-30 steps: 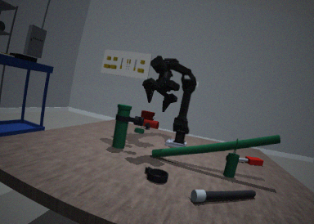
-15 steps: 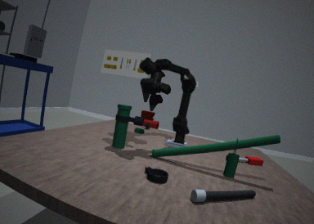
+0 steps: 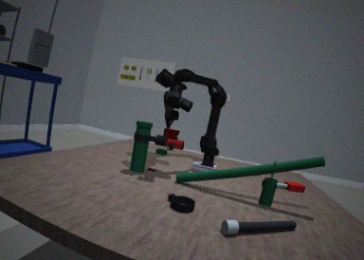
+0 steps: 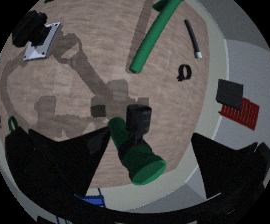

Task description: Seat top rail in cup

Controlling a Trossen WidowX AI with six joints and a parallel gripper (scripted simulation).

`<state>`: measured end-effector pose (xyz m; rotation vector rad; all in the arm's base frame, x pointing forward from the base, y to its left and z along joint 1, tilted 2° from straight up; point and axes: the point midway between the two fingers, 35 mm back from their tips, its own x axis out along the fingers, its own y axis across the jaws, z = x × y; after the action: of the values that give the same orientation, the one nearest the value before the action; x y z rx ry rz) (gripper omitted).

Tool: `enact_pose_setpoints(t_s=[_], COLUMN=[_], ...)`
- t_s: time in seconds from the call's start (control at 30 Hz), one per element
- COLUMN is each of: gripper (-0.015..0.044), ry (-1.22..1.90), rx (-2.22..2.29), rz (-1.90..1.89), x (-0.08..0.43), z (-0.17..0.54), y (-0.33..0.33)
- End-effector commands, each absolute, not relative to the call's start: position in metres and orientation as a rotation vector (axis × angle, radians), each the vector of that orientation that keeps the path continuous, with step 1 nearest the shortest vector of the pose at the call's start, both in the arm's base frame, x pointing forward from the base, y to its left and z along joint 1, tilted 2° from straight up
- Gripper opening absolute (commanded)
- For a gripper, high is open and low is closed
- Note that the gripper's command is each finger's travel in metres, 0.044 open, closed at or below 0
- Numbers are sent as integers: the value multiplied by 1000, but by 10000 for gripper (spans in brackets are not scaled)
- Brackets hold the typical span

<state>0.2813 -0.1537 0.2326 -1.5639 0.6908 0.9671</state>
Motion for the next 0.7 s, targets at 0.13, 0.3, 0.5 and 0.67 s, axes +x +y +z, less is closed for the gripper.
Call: enact_pose_setpoints(t_s=[0.13,0.3,0.5,0.67], gripper=[440,440,440,440], ry=[680,680,680,680], rx=[-1573,-1573,-1573,-1573], rz=[974,974,974,974], x=[281,281,284,289], z=[198,192,188,181], y=[-156,-156,-156,-156])
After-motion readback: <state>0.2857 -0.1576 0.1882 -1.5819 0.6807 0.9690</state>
